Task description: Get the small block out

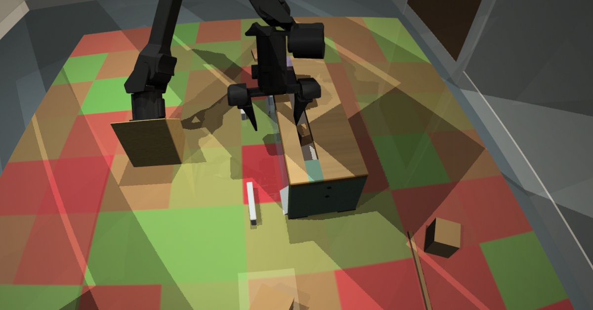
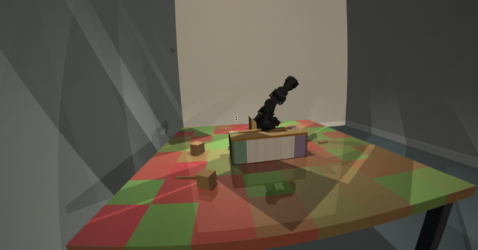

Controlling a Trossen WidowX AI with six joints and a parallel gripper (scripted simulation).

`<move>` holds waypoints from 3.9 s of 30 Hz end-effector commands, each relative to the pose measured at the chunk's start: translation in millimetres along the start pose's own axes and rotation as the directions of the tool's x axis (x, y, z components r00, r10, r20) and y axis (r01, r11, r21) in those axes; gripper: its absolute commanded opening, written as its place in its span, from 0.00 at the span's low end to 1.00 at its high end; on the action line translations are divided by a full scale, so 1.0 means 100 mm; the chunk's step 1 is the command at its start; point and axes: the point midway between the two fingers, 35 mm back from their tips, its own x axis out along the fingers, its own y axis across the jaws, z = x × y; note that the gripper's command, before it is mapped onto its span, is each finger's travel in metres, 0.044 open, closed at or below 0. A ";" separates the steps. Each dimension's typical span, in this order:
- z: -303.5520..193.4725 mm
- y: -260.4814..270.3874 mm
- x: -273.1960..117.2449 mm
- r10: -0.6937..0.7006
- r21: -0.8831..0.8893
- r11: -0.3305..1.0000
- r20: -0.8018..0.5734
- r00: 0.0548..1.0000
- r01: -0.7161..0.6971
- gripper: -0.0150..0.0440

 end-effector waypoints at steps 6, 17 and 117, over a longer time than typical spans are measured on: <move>-0.01 0.01 -0.01 -0.004 0.002 1.000 -0.002 1.000 0.004 0.93; -0.12 0.01 0.03 -0.004 0.002 1.000 -0.003 1.000 0.004 0.93; -0.63 0.01 0.21 -0.004 0.001 1.000 -0.006 1.000 0.004 0.93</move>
